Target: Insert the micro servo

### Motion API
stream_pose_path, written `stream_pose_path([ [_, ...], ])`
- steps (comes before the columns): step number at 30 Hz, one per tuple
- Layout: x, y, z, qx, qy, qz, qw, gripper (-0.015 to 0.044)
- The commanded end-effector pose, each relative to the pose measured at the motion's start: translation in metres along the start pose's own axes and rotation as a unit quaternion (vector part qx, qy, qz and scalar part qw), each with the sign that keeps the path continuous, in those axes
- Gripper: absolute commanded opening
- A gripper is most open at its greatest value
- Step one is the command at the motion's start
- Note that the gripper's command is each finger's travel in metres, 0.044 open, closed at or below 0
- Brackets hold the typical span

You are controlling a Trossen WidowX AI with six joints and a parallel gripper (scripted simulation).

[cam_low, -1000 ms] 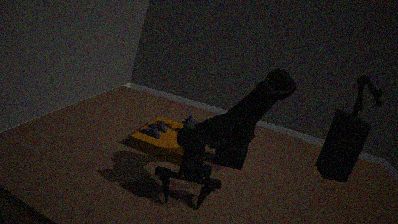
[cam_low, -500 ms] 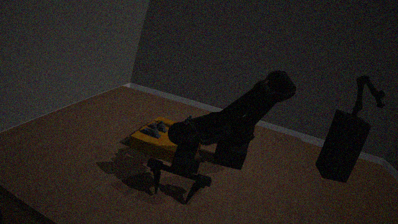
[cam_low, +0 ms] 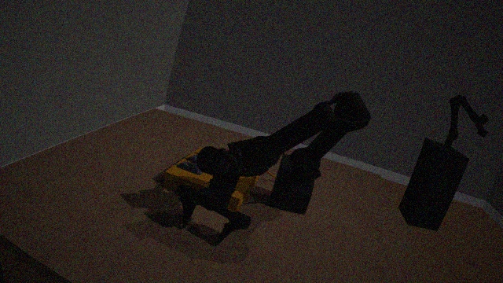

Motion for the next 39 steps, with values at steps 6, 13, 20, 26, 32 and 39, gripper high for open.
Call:
stream_pose_path([
  [6, -0.020, -0.010, -0.031, -0.049, 0.118, 0.038, 0.991, 0.0440],
  [13, -0.039, -0.022, -0.053, -0.089, 0.220, 0.063, 0.969, 0.0440],
  [20, -0.050, -0.031, -0.065, -0.112, 0.266, 0.075, 0.954, 0.0440],
  [26, -0.066, -0.043, -0.078, -0.142, 0.341, 0.087, 0.925, 0.0440],
  [32, -0.083, -0.058, -0.092, -0.173, 0.425, 0.097, 0.883, 0.0440],
  [39, -0.102, -0.074, -0.104, -0.202, 0.506, 0.101, 0.833, 0.0440],
])
Point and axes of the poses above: the point midway between the two fingers, 35 mm back from their tips, its own y axis out along the fingers, its own z axis across the jaws, x = y × z, the point moved 7 cm from there along -y, back along the fingers, and after that the axes turned 6 degrees about -y, right-handed, at the moved point
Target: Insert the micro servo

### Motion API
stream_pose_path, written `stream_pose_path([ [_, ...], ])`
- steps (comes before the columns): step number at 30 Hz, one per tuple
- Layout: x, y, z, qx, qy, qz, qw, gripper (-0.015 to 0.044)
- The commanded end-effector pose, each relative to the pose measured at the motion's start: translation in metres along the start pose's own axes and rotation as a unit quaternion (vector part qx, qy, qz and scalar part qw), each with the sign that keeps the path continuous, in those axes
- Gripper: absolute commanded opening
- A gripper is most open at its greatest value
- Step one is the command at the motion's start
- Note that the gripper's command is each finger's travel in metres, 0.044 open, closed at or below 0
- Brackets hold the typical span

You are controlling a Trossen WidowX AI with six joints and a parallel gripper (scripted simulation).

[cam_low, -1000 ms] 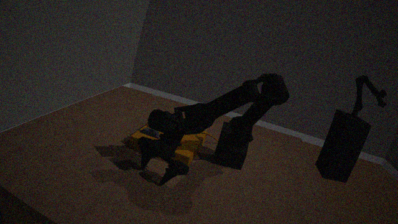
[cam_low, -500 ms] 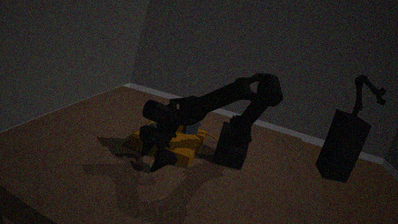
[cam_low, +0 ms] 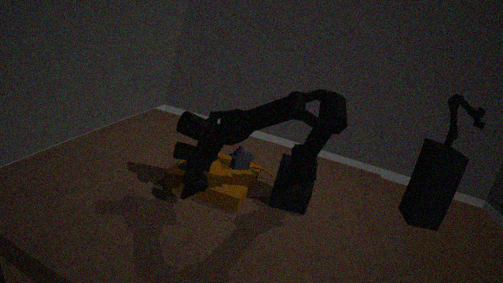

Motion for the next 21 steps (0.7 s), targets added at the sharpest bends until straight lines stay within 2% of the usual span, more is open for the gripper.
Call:
stream_pose_path([
  [1, -0.006, -0.004, -0.023, -0.039, 0.058, 0.007, 0.998, 0.0440],
  [11, -0.010, -0.017, -0.061, -0.081, 0.209, 0.015, 0.974, 0.0440],
  [21, -0.020, -0.033, -0.096, -0.117, 0.368, 0.021, 0.922, 0.0440],
])
Point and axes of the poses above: the point midway between the two fingers, 35 mm back from their tips, its own y axis out along the fingers, its own z axis across the jaws, x = y × z, the point moved 7 cm from there along -y, back along the fingers, and after that the axes turned 6 degrees about -y, right-handed, at the moved point
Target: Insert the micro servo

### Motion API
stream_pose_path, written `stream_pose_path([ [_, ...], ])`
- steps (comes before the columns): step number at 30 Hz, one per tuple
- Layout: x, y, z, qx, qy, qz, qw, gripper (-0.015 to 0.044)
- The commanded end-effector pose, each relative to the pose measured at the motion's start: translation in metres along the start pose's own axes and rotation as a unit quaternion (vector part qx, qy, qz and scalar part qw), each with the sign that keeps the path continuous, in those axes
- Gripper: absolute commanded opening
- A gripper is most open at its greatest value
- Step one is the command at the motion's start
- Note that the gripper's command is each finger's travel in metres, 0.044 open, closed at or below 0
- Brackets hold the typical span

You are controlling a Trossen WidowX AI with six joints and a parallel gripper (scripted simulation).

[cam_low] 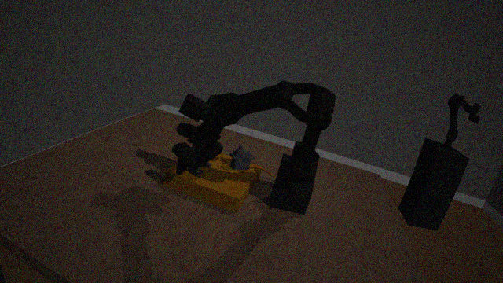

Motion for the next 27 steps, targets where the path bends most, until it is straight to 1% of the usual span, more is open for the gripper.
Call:
stream_pose_path([
  [1, 0.002, -0.007, -0.045, -0.072, 0.106, -0.010, 0.992, 0.0440],
  [7, 0.006, -0.015, -0.067, -0.091, 0.207, -0.008, 0.974, 0.0440],
  [14, 0.008, -0.026, -0.092, -0.108, 0.322, -0.005, 0.940, 0.0440],
  [27, 0.005, -0.047, -0.136, -0.131, 0.522, 0.002, 0.843, 0.0440],
])
Point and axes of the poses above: the point midway between the two fingers, 35 mm back from their tips, its own y axis out along the fingers, its own z axis across the jaws, x = y × z, the point moved 7 cm from there along -y, back along the fingers, and after that the axes turned 6 degrees about -y, right-handed, at the moved point
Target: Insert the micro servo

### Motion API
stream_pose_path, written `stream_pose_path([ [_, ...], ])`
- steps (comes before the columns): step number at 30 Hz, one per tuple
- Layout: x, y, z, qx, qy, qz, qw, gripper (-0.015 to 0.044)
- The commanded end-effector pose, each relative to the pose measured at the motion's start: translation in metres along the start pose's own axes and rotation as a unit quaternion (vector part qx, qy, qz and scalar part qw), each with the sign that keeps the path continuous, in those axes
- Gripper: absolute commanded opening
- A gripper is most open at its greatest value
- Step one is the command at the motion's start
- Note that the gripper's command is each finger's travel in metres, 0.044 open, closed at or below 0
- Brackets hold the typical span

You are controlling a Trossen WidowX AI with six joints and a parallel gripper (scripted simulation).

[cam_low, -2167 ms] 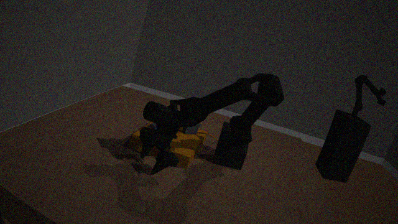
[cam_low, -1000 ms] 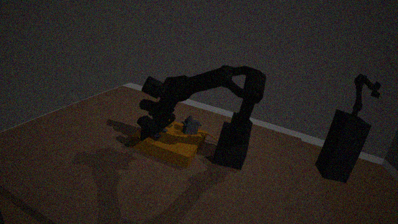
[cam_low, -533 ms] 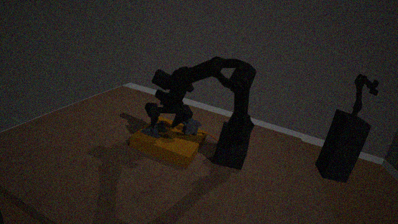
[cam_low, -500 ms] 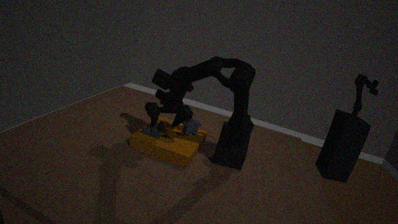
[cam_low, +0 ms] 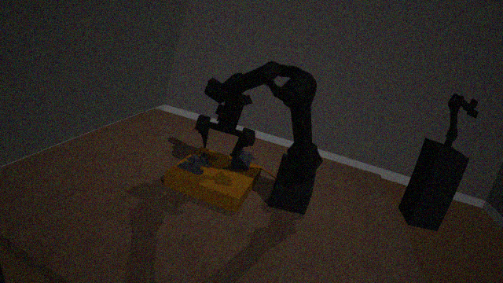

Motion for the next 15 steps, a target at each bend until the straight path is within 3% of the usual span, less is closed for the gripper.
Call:
stream_pose_path([
  [1, 0.010, -0.004, -0.007, -0.008, 0.059, 0.004, 0.998, 0.0440],
  [15, 0.041, -0.016, -0.044, -0.045, 0.288, 0.036, 0.956, 0.0440],
])
Point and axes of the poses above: the point midway between the two fingers, 35 mm back from their tips, its own y axis out along the fingers, its own z axis across the jaws, x = y × z, the point moved 7 cm from there along -y, back along the fingers, and after that the axes turned 6 degrees about -y, right-handed, at the moved point
